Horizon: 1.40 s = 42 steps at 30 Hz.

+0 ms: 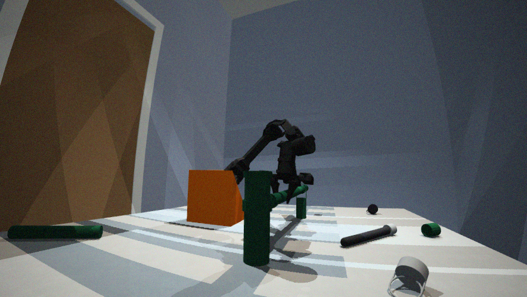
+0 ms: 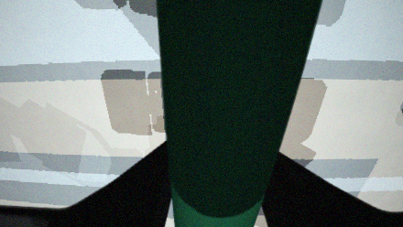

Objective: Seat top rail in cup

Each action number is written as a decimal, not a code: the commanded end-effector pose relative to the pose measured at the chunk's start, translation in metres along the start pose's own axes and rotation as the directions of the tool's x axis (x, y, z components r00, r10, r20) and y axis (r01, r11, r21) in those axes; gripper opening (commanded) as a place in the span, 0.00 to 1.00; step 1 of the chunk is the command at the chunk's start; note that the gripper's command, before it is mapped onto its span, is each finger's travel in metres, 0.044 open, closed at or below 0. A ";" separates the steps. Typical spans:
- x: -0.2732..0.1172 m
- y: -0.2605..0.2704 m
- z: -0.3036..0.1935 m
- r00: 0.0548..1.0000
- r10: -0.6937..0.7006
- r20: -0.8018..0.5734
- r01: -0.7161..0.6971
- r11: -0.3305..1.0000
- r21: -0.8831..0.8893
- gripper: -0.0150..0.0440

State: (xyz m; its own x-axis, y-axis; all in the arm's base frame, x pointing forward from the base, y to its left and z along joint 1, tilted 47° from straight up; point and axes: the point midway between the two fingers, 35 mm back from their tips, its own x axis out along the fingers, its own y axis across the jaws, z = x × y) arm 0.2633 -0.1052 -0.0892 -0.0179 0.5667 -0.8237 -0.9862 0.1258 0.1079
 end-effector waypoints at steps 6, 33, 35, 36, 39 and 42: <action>-0.003 -0.003 -0.012 1.000 -0.017 -0.016 0.017 1.000 0.004 0.25; 0.005 0.000 -0.017 1.000 -0.004 0.000 0.004 1.000 0.001 0.30; 0.005 0.000 -0.017 1.000 -0.004 0.000 0.004 1.000 0.001 0.39; 0.005 0.000 -0.017 1.000 -0.004 0.000 0.004 1.000 0.001 0.43; 0.005 0.000 -0.017 1.000 -0.004 0.000 0.004 1.000 0.001 0.57; 0.004 0.000 -0.017 1.000 -0.004 0.000 0.004 1.000 0.001 0.70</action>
State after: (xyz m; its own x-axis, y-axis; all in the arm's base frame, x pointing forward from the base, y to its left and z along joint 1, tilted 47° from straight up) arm 0.2601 -0.1170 -0.1028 -0.0137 0.5653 -0.8247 -0.9863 0.1281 0.1042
